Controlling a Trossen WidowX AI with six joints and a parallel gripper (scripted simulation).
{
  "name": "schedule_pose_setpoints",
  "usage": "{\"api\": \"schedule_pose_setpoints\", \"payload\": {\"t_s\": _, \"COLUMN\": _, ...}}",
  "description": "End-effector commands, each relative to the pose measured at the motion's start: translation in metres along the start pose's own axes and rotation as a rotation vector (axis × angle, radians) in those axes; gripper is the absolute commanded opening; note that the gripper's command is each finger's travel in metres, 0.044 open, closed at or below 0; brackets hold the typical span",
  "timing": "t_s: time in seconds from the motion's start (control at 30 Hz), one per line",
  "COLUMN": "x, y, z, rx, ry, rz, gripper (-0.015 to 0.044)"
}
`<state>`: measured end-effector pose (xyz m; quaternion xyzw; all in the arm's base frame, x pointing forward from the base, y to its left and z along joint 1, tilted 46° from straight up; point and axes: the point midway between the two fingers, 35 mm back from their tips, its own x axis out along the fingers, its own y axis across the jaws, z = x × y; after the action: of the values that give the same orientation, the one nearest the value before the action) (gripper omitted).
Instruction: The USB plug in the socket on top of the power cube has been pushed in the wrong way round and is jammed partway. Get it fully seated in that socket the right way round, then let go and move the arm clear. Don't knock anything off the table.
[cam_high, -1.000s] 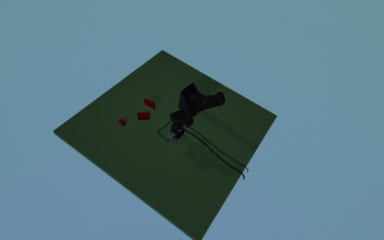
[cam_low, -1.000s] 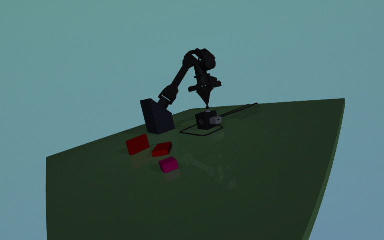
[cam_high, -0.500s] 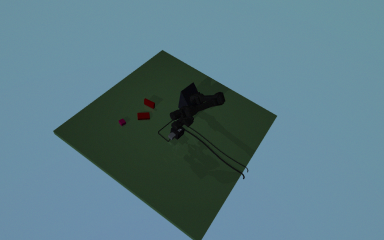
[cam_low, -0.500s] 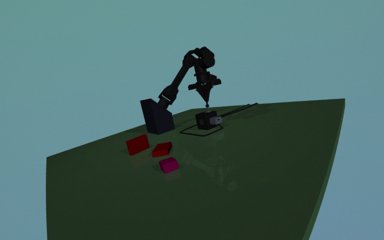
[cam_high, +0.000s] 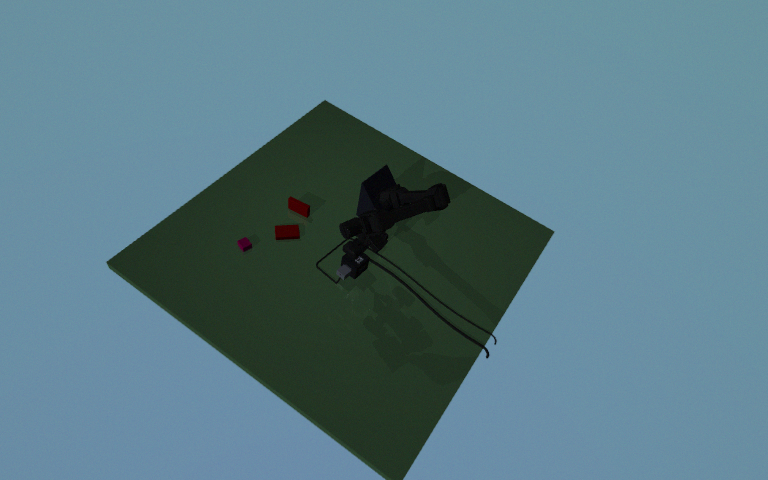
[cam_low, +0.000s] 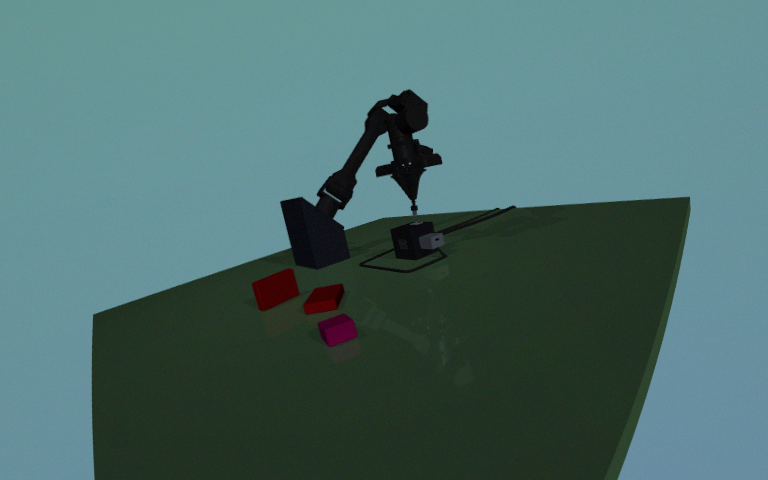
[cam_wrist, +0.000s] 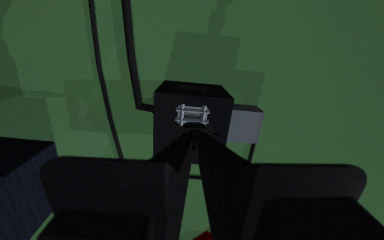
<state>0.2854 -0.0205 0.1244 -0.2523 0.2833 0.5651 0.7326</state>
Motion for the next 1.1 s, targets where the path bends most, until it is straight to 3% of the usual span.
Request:
{"api": "schedule_pose_setpoints", "payload": {"t_s": 0.0, "x": -0.0004, "y": -0.0006, "z": 0.0000, "rx": 0.022, "ry": 0.002, "rz": 0.000, "gripper": 0.0000}}
{"api": "schedule_pose_setpoints", "payload": {"t_s": 1.07, "x": 0.0009, "y": 0.0004, "z": 0.0000, "rx": 0.851, "ry": 0.001, "rz": 0.001, "gripper": 0.0000}}
